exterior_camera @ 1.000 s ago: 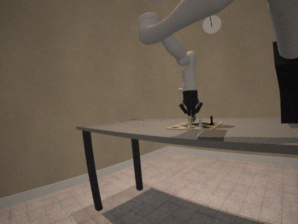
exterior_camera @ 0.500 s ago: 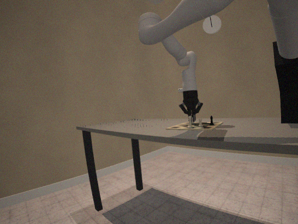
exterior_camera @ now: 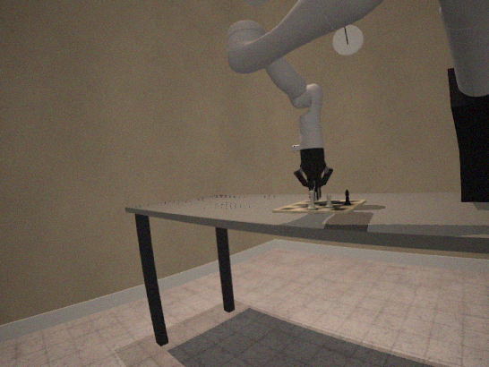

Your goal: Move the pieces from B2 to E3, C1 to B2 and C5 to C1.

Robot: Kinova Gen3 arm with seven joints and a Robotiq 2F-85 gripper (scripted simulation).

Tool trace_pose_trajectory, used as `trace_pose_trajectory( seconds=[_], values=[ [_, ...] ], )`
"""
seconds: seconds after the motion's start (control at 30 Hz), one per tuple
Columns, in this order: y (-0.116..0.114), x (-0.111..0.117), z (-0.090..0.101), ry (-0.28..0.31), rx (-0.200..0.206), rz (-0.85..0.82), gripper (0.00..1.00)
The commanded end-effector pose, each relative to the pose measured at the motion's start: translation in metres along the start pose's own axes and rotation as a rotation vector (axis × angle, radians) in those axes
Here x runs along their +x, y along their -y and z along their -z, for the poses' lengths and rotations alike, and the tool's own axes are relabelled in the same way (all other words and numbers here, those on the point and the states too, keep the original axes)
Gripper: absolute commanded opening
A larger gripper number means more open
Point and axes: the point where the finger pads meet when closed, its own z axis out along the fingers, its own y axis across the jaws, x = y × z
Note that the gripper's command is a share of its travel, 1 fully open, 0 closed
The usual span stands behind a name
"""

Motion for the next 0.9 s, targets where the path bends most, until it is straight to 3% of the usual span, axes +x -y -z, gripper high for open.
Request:
trace_pose_trajectory(
  seconds=[0.0,0.87],
  values=[
    [0.0002,0.0007,0.001,-0.002,0.001,0.0,0.0],
    [0.0002,0.0007,-0.002,-0.002,0.001,0.0,0.0]
  ],
)
